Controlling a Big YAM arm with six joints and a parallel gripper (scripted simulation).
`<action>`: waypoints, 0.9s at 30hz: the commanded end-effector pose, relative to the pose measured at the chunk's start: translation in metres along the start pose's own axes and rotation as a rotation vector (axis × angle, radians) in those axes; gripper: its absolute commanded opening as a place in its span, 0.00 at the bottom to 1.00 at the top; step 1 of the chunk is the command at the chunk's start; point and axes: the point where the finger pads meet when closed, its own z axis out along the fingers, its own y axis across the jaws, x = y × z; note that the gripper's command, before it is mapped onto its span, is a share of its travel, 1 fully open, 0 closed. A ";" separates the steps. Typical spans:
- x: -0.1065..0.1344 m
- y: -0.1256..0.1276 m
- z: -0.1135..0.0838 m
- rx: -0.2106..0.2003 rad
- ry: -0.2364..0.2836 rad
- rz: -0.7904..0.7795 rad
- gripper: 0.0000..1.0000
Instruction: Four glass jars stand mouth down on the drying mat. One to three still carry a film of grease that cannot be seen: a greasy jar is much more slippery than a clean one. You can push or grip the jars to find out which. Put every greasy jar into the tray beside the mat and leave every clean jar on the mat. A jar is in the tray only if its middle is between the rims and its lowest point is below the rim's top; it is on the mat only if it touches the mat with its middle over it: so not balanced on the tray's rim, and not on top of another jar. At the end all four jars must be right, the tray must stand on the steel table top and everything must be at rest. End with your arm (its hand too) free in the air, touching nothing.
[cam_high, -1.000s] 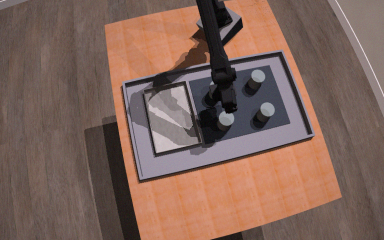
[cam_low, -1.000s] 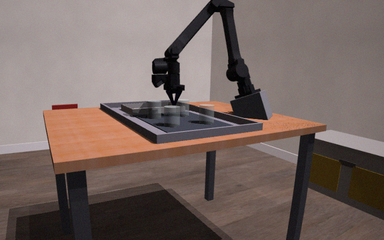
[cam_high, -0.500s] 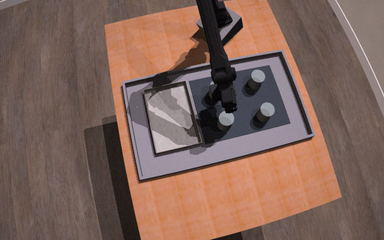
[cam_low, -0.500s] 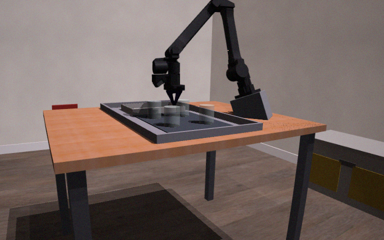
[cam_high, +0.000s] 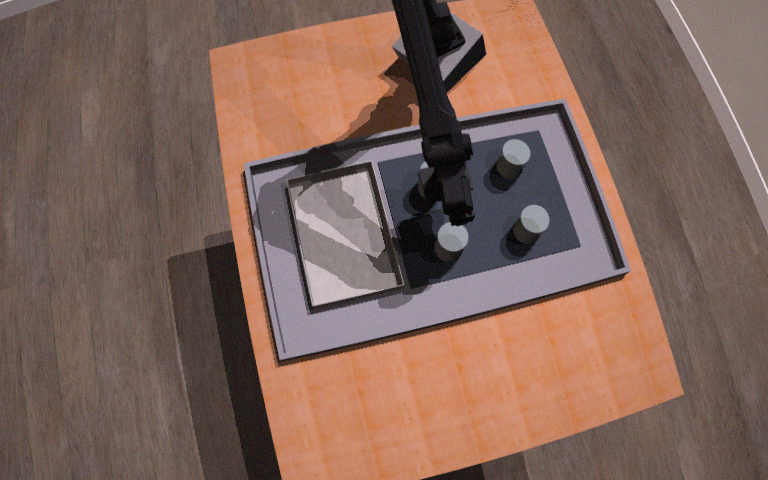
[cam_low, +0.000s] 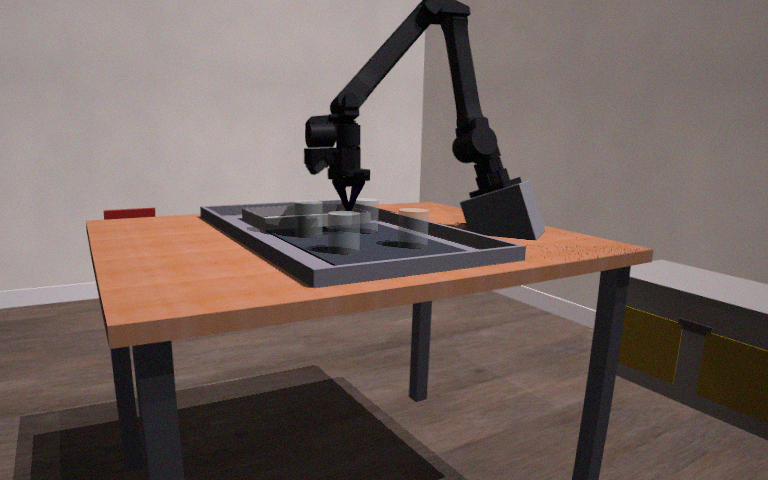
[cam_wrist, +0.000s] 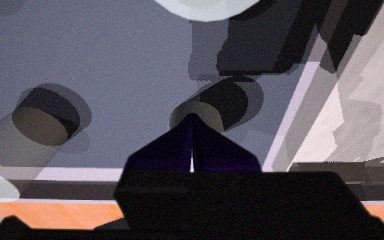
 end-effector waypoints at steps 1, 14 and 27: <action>-0.002 -0.006 -0.007 0.003 -0.026 0.007 0.00; 0.000 -0.006 -0.007 0.003 -0.026 0.007 0.00; 0.001 -0.006 -0.007 0.003 -0.026 0.007 0.00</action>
